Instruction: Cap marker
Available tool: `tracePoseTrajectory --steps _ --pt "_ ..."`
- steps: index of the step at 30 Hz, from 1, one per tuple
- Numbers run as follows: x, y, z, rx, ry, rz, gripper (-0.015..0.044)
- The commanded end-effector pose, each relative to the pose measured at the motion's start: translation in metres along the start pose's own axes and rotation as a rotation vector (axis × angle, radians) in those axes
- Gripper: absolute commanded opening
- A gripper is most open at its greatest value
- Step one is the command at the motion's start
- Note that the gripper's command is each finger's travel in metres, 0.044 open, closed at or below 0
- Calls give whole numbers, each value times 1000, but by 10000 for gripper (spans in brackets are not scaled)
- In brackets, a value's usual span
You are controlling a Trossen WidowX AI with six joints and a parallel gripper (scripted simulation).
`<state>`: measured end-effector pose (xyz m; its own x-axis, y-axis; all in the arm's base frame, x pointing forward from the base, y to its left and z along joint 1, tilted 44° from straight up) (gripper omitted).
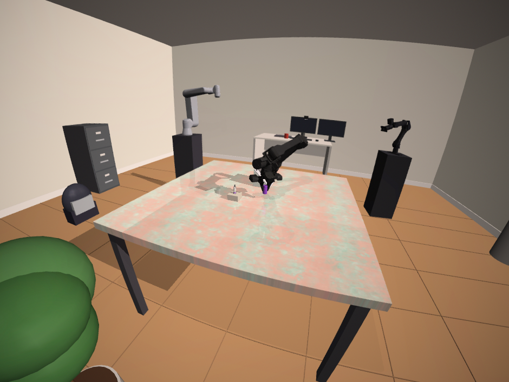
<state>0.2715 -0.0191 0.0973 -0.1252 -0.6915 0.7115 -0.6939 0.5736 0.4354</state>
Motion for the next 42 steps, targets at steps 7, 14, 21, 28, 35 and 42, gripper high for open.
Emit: tracePoseTrajectory --steps 7,14,21,28,35,42 --pt "16 -3 0 18 5 8 0" --pt "24 -23 5 17 9 14 0" --pt "31 -44 13 16 13 18 0" --pt "38 -64 23 16 15 21 0" --pt "45 -83 35 16 17 22 0" --pt "52 -101 48 16 17 22 0"
Point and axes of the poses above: the point midway between the two fingers, 35 mm back from their tips, its own x axis back along the fingers, its own y axis across the jaws, z = x × y, the point moved 3 cm from there along x, back along the fingers, and after that the axes turned 15 degrees about x, right-handed, at the moved point
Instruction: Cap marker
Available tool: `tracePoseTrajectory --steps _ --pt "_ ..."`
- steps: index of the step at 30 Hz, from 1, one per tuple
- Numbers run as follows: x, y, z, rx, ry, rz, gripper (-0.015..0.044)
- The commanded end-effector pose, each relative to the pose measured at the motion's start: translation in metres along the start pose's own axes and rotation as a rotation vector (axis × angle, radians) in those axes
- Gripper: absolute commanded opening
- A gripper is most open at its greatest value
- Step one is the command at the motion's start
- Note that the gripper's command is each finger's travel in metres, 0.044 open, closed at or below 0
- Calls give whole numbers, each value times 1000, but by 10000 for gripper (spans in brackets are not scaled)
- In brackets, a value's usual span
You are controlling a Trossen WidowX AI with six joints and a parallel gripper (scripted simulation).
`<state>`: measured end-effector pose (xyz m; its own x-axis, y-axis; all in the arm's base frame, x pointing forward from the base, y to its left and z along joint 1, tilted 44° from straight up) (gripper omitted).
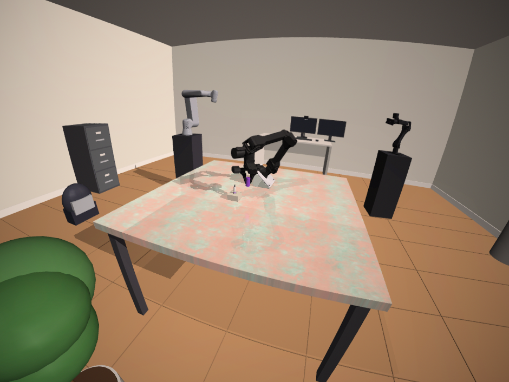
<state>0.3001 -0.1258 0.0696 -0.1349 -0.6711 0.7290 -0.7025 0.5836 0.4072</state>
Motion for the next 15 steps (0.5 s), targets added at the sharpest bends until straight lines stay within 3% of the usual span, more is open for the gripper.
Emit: tracePoseTrajectory --steps 1,15 --pt "2 -11 9 -1 5 -4 0" --pt "11 -44 44 2 1 -8 0"
Point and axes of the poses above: the point midway between the two fingers, 35 mm back from their tips, its own x axis back along the fingers, its own y axis across the jaws, z = x × y, the point moved 3 cm from there along x, back along the fingers, and after that the axes turned 15 degrees about x, right-handed, at the moved point
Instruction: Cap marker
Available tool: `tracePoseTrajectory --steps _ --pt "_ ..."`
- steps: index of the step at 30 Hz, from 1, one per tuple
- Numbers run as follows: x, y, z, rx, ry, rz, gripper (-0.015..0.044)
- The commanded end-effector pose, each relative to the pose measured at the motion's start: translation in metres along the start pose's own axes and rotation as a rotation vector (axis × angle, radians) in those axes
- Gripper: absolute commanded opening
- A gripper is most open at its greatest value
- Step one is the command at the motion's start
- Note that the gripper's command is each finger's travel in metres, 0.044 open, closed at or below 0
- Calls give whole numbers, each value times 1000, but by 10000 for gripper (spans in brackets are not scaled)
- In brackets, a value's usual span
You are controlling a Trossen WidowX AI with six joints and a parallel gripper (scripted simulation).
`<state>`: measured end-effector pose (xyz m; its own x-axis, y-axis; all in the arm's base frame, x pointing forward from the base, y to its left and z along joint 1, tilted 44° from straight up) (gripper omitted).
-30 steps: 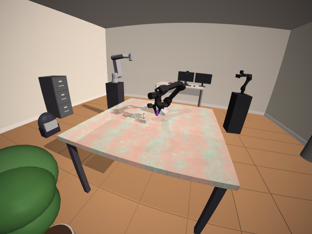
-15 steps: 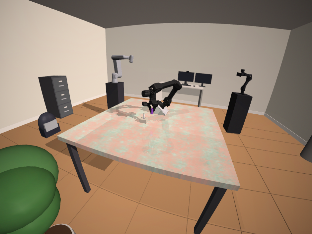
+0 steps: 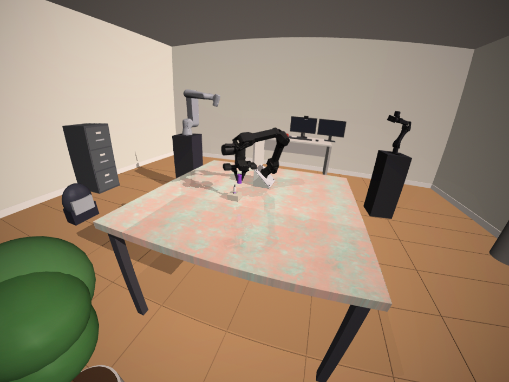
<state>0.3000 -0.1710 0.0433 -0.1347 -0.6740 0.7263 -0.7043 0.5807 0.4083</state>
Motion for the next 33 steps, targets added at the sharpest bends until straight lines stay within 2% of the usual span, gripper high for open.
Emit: tracePoseTrajectory --steps 1,18,33 --pt "1 -9 11 0 3 -6 0" --pt "-4 -18 24 2 0 -8 0" --pt "-28 -19 23 2 0 -8 0"
Point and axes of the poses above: the point midway between the two fingers, 35 mm back from their tips, its own x axis back along the fingers, its own y axis across the jaws, z = x × y, the point moved 3 cm from there along x, back along the fingers, and after that the axes turned 15 degrees about x, right-handed, at the moved point
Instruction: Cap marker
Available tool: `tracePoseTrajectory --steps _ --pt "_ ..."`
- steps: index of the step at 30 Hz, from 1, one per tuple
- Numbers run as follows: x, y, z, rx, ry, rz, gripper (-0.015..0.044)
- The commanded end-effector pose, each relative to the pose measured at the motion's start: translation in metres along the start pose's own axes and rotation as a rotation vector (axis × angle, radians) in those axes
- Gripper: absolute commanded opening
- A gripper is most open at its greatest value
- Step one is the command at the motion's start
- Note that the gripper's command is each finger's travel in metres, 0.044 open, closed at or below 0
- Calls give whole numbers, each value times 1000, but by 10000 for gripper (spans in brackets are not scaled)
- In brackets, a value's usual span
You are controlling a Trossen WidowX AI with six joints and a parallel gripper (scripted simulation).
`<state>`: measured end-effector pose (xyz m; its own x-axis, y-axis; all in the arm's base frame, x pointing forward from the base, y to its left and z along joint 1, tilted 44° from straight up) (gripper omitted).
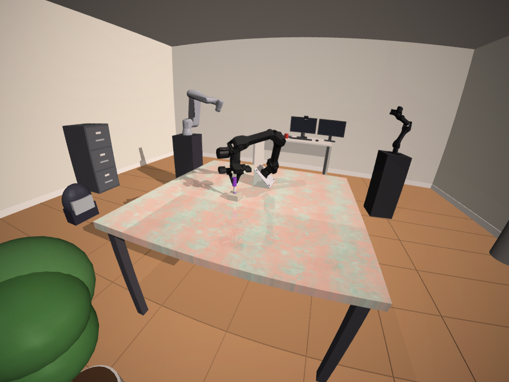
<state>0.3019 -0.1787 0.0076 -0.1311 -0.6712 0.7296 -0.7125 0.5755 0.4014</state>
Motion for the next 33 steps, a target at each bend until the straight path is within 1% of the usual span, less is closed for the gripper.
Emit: tracePoseTrajectory --steps 1,18,33 --pt "-8 1 1 -10 -6 -8 0" --pt "-35 2 1 -10 -7 -9 0" --pt "-36 2 1 -10 -7 -9 0"
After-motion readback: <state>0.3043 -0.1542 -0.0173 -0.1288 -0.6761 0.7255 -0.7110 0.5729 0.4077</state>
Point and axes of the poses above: the point midway between the two fingers, 35 mm back from their tips, its own x axis back along the fingers, its own y axis across the jaws, z = x × y, the point moved 3 cm from there along x, back along the fingers, and after that the axes turned 15 degrees about x, right-handed, at the moved point
